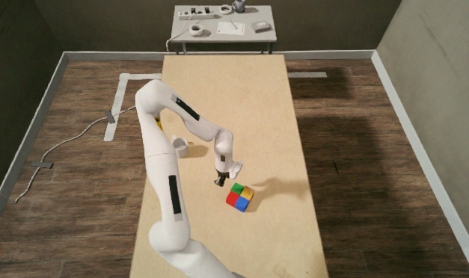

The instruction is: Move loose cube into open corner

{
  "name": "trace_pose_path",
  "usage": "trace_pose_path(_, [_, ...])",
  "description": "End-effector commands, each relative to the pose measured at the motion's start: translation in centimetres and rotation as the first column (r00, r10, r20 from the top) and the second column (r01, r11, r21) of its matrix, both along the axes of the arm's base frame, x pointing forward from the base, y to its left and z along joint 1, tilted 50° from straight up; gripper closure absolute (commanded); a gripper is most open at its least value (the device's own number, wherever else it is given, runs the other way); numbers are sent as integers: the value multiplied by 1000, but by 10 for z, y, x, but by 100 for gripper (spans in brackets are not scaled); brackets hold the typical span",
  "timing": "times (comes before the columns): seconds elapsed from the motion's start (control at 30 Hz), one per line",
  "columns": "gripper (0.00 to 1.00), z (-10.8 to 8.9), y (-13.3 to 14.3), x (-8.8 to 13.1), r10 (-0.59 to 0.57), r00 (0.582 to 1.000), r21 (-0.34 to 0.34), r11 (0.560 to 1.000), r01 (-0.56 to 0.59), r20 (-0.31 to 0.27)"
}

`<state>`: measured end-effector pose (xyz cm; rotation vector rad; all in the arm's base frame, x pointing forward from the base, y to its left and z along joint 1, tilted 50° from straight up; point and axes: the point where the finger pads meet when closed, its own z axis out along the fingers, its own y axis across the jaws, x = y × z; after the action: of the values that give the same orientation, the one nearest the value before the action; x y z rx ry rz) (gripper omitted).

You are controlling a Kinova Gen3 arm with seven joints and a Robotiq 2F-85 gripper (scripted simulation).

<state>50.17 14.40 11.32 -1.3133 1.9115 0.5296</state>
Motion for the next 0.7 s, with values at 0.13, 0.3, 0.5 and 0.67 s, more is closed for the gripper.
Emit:
trace_pose_path(0.13, [47, -7, 7, 2, 2, 1000, 1, 1000, -2, -2])
trace_pose_path(0.3, [47, -14, 15, 6, 2, 1000, 1, 1000, -2, -2])
trace_pose_path(0.5, [47, -25, 27, 12, 2, 1000, 1, 1000, -2, -2])
trace_pose_path(0.67, [47, -32, 35, 16, 2, 1000, 1, 1000, -2, -2])
